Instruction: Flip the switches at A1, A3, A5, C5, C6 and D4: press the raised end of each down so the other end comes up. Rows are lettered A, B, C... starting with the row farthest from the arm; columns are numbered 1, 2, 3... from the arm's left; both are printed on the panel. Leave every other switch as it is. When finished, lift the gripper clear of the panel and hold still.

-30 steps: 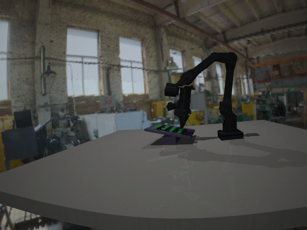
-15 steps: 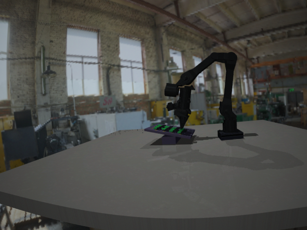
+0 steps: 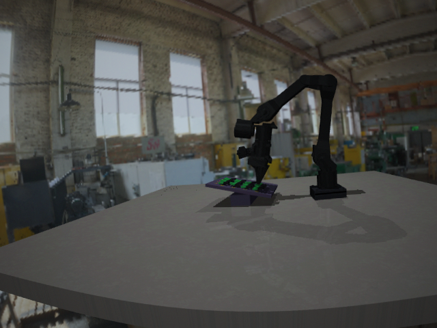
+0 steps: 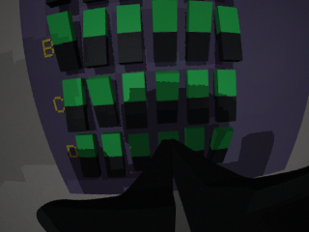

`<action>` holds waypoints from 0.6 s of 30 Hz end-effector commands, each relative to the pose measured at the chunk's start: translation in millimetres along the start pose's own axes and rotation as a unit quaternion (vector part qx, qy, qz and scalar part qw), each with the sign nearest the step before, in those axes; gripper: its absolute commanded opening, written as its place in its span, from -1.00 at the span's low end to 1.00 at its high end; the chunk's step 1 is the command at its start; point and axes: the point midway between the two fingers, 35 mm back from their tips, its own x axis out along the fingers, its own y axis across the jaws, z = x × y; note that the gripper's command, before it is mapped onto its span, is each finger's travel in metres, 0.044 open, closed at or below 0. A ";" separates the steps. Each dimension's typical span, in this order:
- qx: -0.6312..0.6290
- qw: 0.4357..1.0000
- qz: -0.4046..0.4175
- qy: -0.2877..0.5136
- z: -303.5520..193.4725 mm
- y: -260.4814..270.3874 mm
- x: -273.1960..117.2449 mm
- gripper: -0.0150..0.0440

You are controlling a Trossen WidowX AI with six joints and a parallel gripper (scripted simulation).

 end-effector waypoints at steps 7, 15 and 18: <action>0.003 1.000 -0.001 -0.001 0.5 -0.4 1.8 -0.49; 0.003 1.000 -0.001 -0.001 0.6 -0.4 2.8 -0.49; 0.003 1.000 -0.001 -0.001 0.6 -0.4 3.2 -0.49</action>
